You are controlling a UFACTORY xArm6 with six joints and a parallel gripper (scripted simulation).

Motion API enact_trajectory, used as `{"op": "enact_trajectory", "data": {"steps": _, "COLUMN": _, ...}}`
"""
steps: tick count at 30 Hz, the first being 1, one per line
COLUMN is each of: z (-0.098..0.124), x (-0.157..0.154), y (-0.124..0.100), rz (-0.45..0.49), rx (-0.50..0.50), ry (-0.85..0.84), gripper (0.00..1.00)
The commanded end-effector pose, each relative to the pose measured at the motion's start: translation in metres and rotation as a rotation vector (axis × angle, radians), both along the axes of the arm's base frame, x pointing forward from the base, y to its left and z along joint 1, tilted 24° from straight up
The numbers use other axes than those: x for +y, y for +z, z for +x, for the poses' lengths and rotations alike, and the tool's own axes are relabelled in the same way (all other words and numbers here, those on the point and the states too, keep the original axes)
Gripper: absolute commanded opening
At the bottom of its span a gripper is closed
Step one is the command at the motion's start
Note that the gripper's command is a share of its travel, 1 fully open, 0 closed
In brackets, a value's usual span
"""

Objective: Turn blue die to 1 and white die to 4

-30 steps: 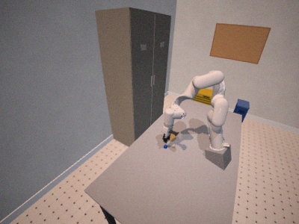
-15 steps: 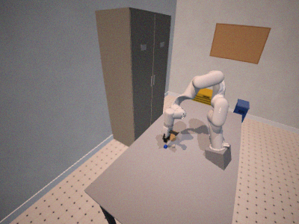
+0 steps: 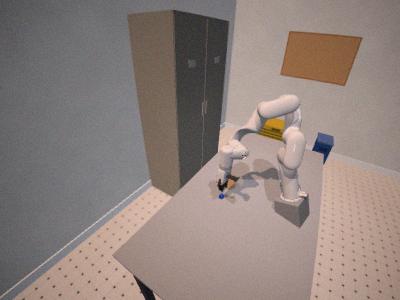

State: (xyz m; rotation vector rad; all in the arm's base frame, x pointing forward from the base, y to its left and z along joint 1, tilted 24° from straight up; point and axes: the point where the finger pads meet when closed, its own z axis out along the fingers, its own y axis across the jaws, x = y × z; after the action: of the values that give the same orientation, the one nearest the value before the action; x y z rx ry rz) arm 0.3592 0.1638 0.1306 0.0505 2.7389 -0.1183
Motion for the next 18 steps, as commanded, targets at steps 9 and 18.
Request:
{"op": "enact_trajectory", "data": {"steps": 9, "z": 0.003, "x": 0.0, "y": -0.004, "rz": 0.001, "rx": -0.003, "ry": 0.0, "gripper": 0.42}}
{"op": "enact_trajectory", "data": {"steps": 18, "z": 0.007, "x": 0.0, "y": -0.013, "rz": 0.001, "rx": -0.003, "ry": 0.0, "gripper": 0.42}}
